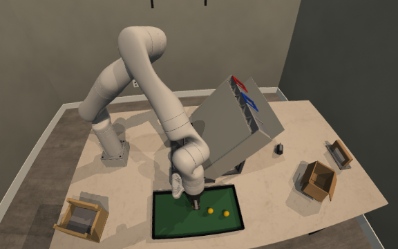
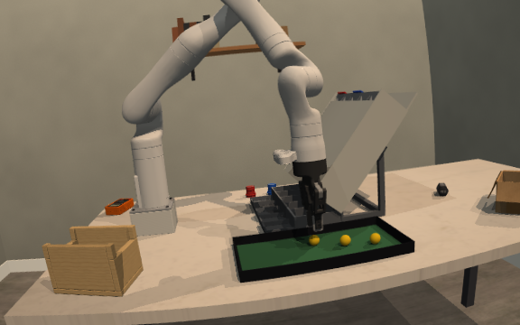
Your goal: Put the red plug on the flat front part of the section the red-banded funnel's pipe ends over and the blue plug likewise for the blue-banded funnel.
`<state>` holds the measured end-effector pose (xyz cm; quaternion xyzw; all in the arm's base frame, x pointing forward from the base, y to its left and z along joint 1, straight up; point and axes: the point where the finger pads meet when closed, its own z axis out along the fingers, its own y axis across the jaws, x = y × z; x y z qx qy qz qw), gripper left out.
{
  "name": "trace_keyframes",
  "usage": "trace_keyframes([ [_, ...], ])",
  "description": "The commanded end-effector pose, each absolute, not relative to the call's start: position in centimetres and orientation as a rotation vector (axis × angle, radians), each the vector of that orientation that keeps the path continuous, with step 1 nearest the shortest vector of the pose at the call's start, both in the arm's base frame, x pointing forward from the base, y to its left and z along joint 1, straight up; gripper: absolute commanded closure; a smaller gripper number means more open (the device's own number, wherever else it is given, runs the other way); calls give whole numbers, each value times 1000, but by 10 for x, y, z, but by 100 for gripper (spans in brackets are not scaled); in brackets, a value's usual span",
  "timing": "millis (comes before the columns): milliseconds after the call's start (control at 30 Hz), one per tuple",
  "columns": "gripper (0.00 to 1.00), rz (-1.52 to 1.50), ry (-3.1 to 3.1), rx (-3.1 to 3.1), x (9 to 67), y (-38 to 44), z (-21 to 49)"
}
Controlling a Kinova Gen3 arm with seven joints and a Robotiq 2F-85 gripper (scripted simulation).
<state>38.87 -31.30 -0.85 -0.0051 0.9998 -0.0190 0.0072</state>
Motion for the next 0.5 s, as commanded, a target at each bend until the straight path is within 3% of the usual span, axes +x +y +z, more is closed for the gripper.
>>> trace_keyframes([
  [0,50,-53,3138,-4,384,-317,-23],
  [467,50,-6,3144,40,384,-318,-23],
])
